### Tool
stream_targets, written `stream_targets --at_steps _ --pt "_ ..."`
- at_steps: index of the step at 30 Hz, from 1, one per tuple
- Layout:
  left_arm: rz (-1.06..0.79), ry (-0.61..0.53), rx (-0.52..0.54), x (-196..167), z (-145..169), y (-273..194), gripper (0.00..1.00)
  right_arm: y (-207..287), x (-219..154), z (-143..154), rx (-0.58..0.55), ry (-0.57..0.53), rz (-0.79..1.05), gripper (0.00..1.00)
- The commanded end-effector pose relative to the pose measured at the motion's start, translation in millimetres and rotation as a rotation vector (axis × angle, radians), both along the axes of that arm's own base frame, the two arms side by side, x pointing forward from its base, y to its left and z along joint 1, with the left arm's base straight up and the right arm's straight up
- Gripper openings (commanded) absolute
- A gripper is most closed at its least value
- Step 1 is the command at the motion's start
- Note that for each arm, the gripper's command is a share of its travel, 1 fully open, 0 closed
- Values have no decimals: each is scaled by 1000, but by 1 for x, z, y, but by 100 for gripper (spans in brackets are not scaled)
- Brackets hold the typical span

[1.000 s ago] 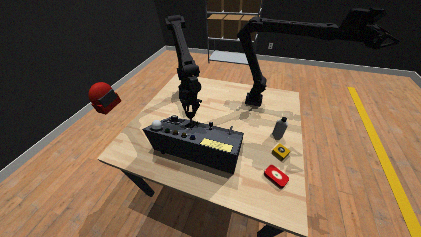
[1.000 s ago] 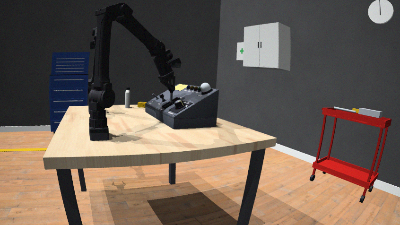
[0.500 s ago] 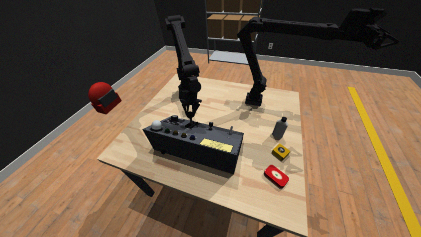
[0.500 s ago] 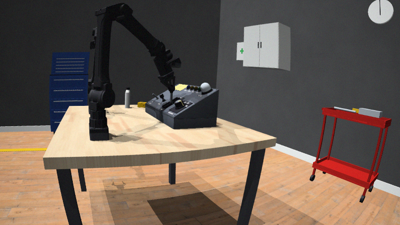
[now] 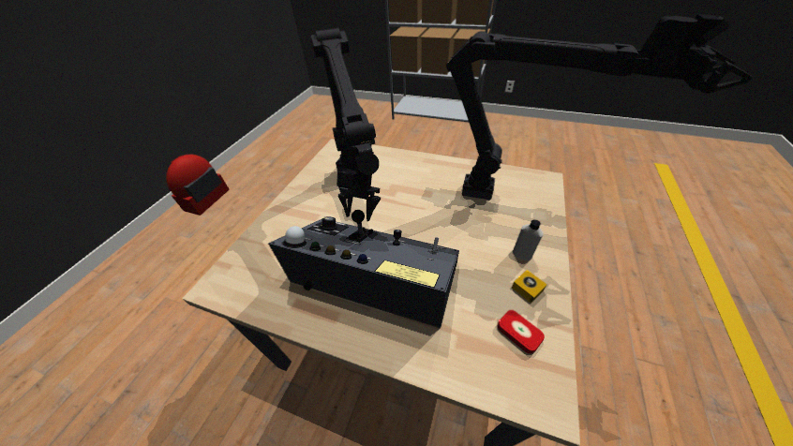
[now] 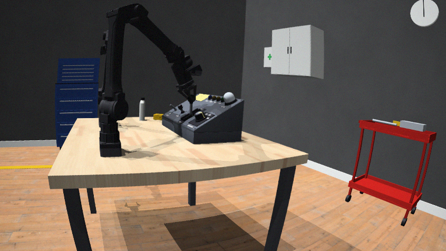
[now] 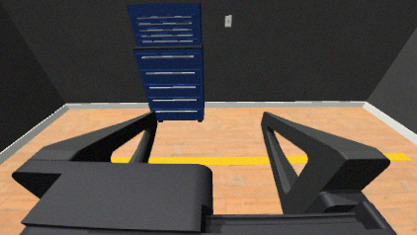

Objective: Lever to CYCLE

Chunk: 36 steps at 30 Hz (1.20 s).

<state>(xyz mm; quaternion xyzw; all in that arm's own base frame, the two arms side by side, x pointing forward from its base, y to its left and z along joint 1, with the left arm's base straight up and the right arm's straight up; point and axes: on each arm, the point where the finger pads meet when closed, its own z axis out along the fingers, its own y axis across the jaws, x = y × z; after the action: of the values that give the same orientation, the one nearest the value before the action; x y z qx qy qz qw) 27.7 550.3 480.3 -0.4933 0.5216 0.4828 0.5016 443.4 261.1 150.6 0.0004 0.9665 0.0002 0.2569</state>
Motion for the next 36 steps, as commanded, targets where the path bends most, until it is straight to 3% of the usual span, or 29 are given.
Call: stream_targets --at_steps 1,14,18,29,32,36 --pt "9 -10 30 -7 20 -6 100 2 7 5 11 -16 1 70" --pt "9 -10 30 -7 20 -6 100 3 4 18 18 -24 2 70" --pt "9 -10 30 -7 20 -6 100 15 7 49 52 -64 1 70" --pt "9 -10 30 -7 20 -6 100 14 -25 102 55 -65 0 70" --pt "9 -10 30 -7 20 -6 100 14 -23 89 33 -39 -5 70" --pt "9 -10 30 -7 20 -6 100 13 -35 118 56 -65 0 70"
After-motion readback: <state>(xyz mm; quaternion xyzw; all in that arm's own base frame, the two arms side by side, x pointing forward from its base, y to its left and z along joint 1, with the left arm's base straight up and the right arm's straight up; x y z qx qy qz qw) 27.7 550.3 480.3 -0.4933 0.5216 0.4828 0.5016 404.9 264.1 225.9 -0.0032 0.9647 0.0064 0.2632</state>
